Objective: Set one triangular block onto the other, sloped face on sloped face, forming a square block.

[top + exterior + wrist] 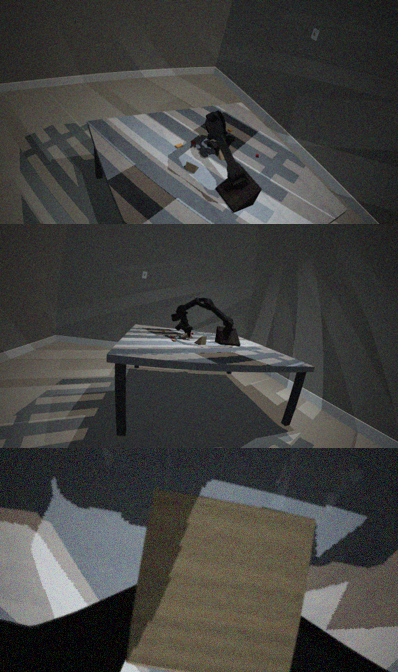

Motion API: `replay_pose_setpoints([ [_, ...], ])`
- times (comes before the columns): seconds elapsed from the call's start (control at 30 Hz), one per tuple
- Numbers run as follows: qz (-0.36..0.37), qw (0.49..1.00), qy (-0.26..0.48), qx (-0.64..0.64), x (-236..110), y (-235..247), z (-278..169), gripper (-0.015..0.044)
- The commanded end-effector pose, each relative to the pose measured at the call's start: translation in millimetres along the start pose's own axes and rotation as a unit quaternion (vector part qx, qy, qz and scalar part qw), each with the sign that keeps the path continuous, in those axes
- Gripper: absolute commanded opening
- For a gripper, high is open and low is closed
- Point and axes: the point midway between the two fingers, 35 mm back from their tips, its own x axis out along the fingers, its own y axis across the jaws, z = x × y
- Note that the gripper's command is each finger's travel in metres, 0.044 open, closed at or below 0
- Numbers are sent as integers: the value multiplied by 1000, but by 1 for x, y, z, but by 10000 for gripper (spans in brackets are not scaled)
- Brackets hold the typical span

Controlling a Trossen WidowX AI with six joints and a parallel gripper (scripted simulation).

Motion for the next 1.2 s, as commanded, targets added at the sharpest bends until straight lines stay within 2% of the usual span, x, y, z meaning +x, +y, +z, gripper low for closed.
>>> replay_pose_setpoints([
  [0.0, -1, 1000, 0, -1, 0, 0, 0, 210],
  [0.27, -1, 1000, 0, 0, -19, -1, -6, 0],
  [0.8, -2, 1000, 0, 1, -90, -1, -37, 0],
  [1.0, 0, 1000, -2, 2, -89, -1, -37, 0],
  [1.17, 9, 998, -10, -68, -89, -2, -38, 0],
])
